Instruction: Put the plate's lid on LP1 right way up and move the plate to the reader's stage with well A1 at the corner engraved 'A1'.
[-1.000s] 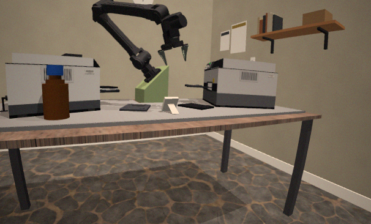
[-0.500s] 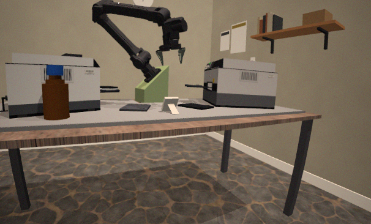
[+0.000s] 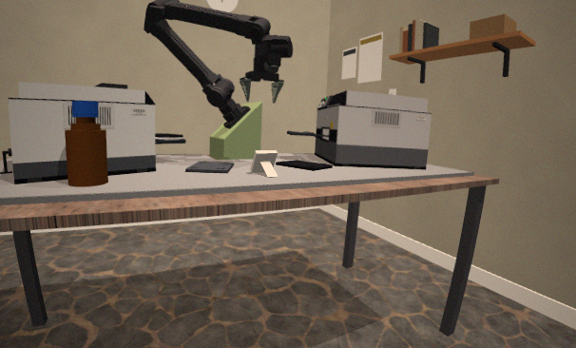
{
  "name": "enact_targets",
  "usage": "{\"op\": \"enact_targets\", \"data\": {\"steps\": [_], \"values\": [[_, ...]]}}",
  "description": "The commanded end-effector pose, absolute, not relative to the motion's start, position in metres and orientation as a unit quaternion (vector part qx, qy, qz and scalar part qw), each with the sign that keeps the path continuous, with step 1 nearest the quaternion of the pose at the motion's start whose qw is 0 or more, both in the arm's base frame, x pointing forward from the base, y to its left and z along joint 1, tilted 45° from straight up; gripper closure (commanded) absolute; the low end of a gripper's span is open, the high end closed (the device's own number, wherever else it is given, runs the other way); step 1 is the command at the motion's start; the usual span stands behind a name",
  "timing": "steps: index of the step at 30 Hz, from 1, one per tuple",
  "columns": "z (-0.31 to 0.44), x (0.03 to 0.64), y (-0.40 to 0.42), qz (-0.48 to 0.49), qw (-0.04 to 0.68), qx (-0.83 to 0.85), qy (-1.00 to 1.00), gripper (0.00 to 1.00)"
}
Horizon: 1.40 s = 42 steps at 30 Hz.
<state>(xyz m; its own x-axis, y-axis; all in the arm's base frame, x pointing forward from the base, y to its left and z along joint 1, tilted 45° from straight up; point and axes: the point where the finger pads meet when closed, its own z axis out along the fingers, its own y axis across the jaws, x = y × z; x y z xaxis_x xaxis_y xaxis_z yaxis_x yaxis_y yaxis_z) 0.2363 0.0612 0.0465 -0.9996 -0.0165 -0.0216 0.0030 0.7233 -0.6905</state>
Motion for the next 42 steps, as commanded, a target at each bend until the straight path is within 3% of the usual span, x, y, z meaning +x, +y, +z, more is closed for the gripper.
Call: {"op": "enact_targets", "data": {"steps": [1,14,22,42], "values": [[0.047,0.219,0.064,-0.372,0.018,-0.004,0.928,0.00],[0.048,0.215,0.059,-0.382,0.019,-0.009,0.924,0.00],[0.074,0.230,0.030,-0.317,-0.005,-0.043,0.947,0.00],[0.110,0.234,-0.037,-0.290,-0.013,-0.074,0.954,0.00]]}}
